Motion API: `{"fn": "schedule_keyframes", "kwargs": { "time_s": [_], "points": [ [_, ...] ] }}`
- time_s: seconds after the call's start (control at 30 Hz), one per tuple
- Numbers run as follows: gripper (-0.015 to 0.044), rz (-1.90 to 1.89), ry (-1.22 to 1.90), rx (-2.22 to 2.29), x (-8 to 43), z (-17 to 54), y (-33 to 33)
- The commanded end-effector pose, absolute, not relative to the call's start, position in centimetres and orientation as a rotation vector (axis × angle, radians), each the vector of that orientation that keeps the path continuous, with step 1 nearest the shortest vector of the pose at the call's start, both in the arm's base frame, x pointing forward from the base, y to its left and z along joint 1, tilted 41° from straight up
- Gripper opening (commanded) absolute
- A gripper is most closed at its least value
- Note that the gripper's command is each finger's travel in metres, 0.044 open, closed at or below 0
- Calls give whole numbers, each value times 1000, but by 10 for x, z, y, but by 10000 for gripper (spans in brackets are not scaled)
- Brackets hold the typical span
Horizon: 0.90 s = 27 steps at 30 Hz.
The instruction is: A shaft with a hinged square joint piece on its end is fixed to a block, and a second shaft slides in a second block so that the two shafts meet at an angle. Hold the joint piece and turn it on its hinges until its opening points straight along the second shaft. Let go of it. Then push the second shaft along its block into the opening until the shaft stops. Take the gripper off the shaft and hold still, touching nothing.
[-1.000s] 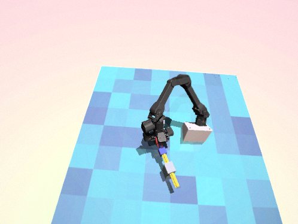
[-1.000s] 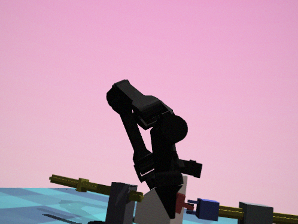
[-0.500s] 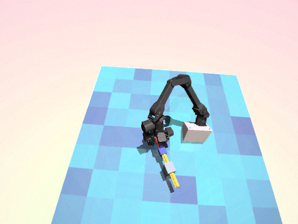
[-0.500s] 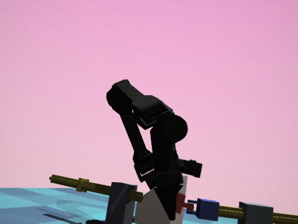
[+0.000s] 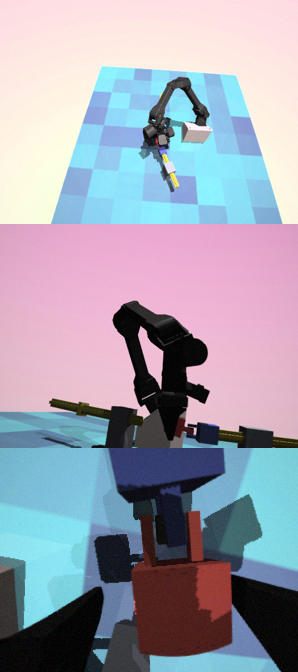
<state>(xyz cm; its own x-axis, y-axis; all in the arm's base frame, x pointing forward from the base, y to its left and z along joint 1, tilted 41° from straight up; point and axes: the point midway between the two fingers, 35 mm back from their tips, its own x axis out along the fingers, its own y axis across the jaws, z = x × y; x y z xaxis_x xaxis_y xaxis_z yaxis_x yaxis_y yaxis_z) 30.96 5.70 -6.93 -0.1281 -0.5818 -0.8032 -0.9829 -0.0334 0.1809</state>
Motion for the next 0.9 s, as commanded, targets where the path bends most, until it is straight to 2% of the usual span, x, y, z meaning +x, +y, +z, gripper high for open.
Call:
{"fn": "schedule_keyframes", "kwargs": {
  "time_s": [0.0, 0.17, 0.5, 0.87],
  "points": [
    [440, 955, 1828, -1739, 311, -65, 62],
    [440, 839, 1891, -1868, 313, -58, 71],
    [440, 835, 1887, -1877, 313, -57, 71],
    [440, 541, 1862, -1641, 320, -35, 91]
  ]
}}
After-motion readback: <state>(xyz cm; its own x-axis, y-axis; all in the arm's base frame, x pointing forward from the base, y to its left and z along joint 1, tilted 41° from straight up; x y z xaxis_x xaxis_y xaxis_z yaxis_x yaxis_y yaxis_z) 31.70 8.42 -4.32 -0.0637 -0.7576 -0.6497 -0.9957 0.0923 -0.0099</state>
